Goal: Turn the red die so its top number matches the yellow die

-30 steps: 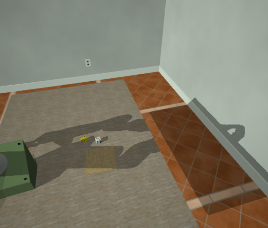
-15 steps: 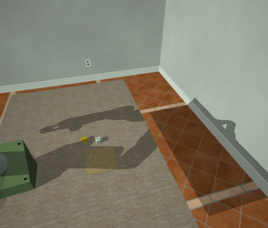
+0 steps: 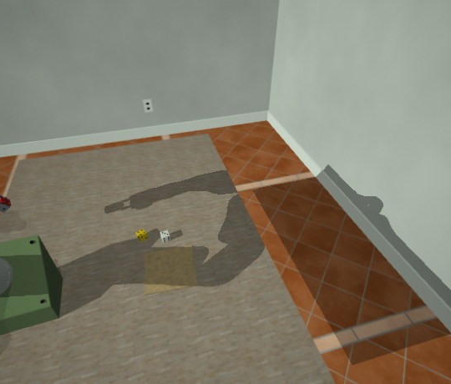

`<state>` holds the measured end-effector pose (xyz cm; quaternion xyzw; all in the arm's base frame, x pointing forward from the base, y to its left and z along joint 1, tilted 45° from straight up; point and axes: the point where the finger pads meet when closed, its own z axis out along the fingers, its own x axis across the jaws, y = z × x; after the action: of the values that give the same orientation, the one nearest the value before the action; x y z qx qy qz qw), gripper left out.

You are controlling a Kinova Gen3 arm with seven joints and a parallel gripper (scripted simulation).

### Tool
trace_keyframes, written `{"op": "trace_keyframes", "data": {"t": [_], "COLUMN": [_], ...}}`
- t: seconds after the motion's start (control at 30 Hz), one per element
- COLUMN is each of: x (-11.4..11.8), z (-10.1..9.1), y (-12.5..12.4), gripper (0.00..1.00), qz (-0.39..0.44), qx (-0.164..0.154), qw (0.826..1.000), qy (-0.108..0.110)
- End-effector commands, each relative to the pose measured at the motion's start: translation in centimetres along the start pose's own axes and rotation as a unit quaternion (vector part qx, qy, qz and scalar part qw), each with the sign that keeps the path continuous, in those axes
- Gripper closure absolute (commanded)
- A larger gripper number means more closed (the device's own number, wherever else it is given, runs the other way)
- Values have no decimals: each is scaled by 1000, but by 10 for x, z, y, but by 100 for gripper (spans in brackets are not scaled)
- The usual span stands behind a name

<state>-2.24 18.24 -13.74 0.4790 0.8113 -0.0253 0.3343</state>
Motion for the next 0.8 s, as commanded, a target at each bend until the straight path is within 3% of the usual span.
{"op": "trace_keyframes", "data": {"t": [0.0, 0.23, 0.37, 0.47, 0.63, 0.77], "x": [-19, -63, -73, -104, -136, -177], "z": [32, 83, 91, 114, 132, 149], "y": [31, 96, 107, 138, 164, 192], "gripper": [51, 51, 51, 51, 51, 51], "qz": [34, 97, 108, 136, 158, 180], "qx": [-20, -66, -75, -100, -124, -153], "qw": [999, 988, 985, 975, 964, 949], "qy": [-35, -97, -109, -142, -173, -210]}}
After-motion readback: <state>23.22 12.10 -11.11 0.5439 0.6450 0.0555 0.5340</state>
